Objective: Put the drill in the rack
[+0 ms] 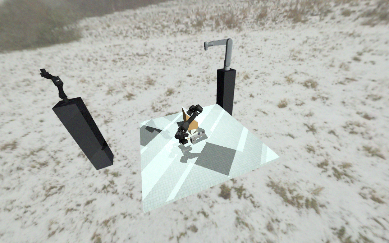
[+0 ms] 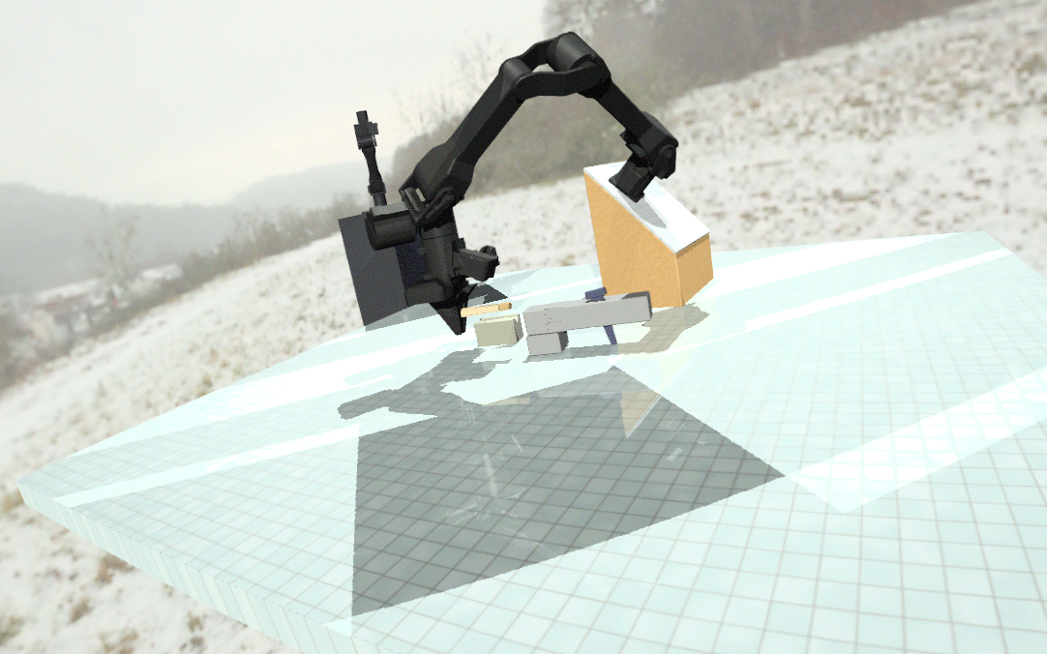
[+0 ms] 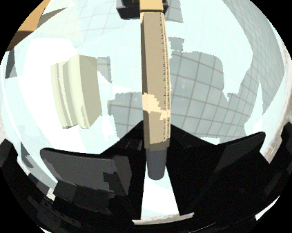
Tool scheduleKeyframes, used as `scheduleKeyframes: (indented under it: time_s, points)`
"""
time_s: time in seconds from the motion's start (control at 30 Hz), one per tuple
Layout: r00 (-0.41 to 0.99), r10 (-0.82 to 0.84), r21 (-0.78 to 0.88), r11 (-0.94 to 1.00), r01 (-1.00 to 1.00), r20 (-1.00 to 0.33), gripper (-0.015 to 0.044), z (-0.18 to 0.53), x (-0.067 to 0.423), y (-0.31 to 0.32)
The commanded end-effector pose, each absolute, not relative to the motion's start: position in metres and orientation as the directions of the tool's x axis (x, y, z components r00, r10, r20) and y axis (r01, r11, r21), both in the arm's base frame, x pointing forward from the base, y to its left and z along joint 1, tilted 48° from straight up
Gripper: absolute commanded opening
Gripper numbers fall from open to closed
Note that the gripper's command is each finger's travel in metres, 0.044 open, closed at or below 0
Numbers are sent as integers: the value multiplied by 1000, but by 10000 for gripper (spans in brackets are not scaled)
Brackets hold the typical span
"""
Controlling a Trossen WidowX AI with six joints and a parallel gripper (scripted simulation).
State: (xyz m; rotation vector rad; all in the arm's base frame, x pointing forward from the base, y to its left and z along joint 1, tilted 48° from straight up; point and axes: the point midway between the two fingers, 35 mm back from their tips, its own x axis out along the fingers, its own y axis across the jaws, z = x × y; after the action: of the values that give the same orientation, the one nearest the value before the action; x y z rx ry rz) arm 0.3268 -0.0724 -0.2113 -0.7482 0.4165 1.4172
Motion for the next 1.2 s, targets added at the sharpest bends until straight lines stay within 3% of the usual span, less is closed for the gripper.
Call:
scheduleKeyframes:
  time_s: [0.0,1.17]
  points:
    - [137,728,-217,-17,-976,-672,0,-209,326,-75]
    - [136,726,-216,-18,-976,-674,0,-211,299,-88]
